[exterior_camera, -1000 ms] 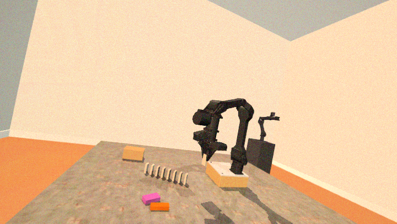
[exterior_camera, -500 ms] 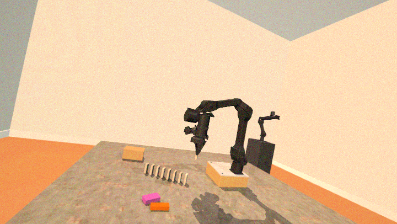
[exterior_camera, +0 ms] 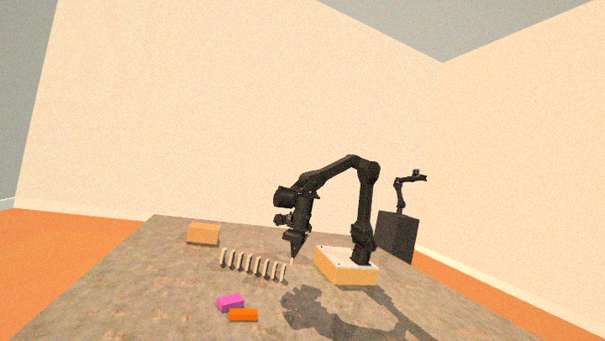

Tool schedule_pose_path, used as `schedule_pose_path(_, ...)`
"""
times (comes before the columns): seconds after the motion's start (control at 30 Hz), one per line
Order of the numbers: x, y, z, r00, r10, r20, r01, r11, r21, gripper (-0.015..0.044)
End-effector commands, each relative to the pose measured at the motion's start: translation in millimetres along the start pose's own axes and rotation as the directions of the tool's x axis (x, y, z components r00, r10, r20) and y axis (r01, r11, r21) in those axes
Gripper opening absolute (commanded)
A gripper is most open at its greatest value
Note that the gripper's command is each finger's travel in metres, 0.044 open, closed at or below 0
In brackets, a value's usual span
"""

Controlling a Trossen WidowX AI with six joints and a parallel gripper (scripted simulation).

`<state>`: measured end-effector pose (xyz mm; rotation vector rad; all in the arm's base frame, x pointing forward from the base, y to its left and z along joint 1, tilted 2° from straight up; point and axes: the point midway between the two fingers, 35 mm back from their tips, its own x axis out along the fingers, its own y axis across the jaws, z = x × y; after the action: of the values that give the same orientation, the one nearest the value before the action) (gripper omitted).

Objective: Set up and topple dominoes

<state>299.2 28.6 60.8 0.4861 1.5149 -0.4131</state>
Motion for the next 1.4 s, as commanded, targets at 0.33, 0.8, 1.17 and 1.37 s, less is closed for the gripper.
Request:
schedule_pose_path(0.33, 60, -5, -8, 1.0, 0.001, -0.003, -0.001, 1.0, 0.006, 0.0107)
schedule_pose_path(0.8, 60, -5, -8, 1.0, 0.001, -0.003, -0.001, 1.0, 0.006, 0.0238)
schedule_pose_path(1.17, 57, -5, -7, 1.0, 0.001, -0.003, -0.001, 1.0, 0.006, 0.044)
schedule_pose_path(1.37, -31, -1, -1, 1.0, -0.001, -0.002, 0.001, 1.0, 0.002, 0.044)
